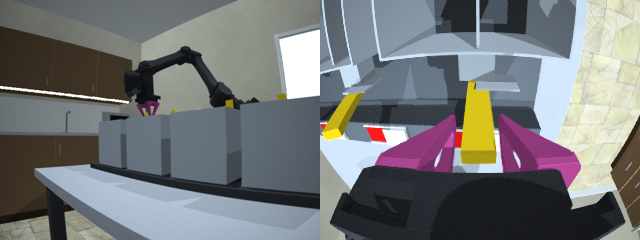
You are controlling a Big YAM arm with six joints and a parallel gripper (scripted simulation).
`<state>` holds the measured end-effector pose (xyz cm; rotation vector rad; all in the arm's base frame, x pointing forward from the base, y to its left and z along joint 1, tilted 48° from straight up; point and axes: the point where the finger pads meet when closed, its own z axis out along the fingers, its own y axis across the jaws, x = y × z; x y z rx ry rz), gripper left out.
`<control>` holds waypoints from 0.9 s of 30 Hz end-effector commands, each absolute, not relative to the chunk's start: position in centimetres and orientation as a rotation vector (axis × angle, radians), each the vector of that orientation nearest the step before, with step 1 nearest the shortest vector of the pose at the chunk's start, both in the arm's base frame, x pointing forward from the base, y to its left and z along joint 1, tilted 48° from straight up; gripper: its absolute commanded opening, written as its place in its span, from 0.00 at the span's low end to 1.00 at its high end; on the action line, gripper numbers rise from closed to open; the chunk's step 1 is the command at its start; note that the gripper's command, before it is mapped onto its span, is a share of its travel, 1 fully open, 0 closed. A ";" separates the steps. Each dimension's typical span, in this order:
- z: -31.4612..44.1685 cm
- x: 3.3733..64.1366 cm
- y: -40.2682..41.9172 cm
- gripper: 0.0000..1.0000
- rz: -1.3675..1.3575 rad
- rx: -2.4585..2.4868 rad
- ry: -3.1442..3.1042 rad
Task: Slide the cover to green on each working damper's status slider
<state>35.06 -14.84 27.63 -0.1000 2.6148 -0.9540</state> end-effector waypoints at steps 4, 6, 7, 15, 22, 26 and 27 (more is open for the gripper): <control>27.3 35.1 -15.4 0.36 -0.958 -0.101 2.624; 27.3 35.1 -15.4 0.36 -0.958 -0.101 2.624; 27.3 35.1 -15.4 0.36 -0.958 -0.101 2.624; 27.3 35.1 -15.4 0.36 -0.958 -0.101 2.624; 27.3 35.1 -15.4 0.17 -0.958 -0.101 2.624; 27.3 35.1 -15.4 0.17 -0.958 -0.097 2.624; 27.3 35.1 -15.4 0.17 -0.958 -0.097 2.624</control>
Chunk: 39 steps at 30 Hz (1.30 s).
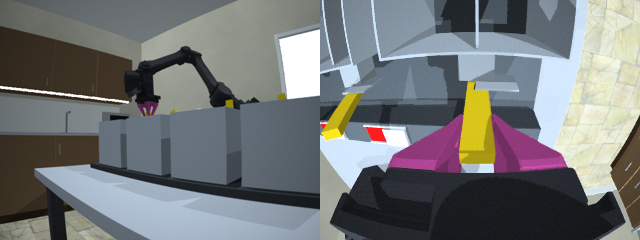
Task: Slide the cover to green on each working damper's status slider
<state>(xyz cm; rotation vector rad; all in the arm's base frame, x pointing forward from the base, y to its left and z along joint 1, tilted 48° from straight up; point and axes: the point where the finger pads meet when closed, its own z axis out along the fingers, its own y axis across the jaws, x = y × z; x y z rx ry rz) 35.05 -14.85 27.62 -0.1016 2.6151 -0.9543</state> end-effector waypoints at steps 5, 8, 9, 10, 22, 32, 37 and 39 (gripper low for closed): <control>27.3 35.1 -15.4 0.17 -0.958 -0.097 2.624; 27.3 35.1 -15.4 0.17 -0.958 -0.097 2.624; 27.3 35.1 -15.4 0.17 -0.958 -0.097 2.624; 27.3 35.1 -15.4 0.17 -0.958 -0.097 2.624; 27.3 35.1 -15.4 0.17 -0.958 -0.097 2.624; 27.5 35.1 -15.4 0.17 -0.955 -0.101 2.624; 28.9 35.5 -15.5 0.17 -0.944 -0.097 2.614; 29.1 35.6 -15.6 0.17 -0.936 -0.097 2.614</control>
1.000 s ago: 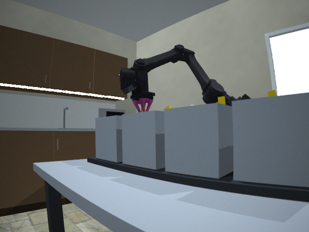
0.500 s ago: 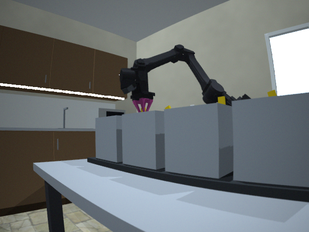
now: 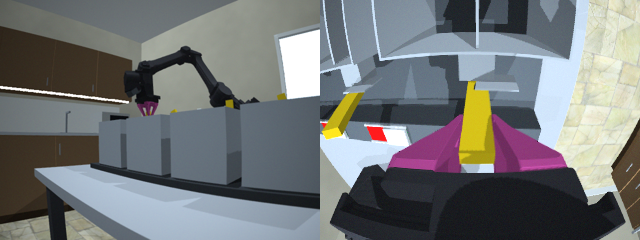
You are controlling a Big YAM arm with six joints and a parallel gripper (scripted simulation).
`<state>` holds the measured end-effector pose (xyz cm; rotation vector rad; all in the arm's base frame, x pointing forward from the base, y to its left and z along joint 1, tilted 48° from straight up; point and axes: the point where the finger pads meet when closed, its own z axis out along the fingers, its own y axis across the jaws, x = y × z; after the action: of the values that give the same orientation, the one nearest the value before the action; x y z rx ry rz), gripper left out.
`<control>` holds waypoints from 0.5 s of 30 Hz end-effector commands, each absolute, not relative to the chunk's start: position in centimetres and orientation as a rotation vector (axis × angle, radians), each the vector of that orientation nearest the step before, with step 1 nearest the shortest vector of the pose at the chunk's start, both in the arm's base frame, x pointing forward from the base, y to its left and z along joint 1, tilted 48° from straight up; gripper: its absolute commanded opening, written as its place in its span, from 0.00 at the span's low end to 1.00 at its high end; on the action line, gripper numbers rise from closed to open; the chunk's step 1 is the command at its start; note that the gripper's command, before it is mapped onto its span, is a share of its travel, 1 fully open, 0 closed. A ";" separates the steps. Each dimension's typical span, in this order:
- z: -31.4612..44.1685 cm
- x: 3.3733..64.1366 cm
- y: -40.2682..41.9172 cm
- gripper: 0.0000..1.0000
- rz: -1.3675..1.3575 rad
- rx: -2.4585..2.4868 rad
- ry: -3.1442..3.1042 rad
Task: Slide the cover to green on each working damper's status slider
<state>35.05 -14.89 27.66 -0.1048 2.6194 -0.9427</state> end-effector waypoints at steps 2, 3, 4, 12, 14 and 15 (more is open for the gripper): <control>29.1 35.7 -15.7 0.17 -0.925 -0.100 2.619; 29.1 35.7 -15.7 0.17 -0.919 -0.101 2.622; 29.1 35.7 -15.7 0.17 -0.919 -0.101 2.622; 29.4 35.6 -16.1 0.17 -0.861 -0.113 2.643; 29.5 35.6 -16.2 0.17 -0.840 -0.117 2.650; 29.5 35.6 -16.3 0.17 -0.829 -0.120 2.653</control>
<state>35.02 -15.50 28.12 -0.1205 2.6532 -0.8412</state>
